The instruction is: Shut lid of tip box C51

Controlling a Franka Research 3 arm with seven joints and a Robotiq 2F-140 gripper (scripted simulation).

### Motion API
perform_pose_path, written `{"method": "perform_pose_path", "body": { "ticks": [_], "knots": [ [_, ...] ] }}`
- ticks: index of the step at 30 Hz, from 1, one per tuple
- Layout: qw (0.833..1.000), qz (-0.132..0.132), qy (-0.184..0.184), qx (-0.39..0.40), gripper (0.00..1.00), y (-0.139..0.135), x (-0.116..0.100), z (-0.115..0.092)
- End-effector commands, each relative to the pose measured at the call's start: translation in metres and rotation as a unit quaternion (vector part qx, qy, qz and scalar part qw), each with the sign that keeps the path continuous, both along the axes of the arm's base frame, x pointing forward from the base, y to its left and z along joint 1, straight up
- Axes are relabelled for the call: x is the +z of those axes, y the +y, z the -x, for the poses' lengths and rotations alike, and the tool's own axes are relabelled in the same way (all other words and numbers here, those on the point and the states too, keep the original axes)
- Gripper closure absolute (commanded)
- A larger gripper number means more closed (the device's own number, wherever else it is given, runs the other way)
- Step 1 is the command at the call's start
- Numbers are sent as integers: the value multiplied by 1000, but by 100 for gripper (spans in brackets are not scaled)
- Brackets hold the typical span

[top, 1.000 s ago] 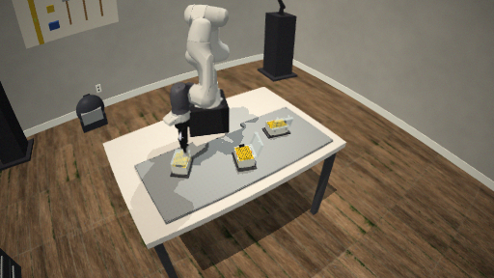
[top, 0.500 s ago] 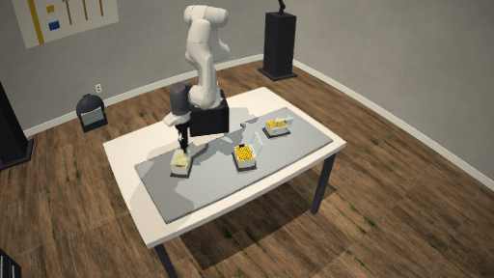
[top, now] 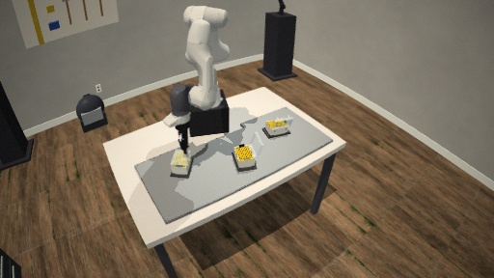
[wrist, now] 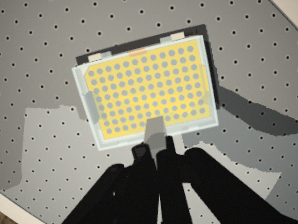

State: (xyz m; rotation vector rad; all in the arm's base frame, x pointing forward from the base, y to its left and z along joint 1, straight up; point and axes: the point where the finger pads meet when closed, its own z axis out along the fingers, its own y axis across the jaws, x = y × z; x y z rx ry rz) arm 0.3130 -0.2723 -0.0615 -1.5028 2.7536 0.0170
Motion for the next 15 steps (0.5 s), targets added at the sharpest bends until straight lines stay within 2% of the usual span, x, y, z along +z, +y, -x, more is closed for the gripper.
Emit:
{"method": "perform_pose_path", "body": {
  "ticks": [1,15],
  "knots": [
    [1000,2,-2,1,100,-2,-1,-1],
    [1000,2,-2,1,100,-2,-4,-1]
  ]
}}
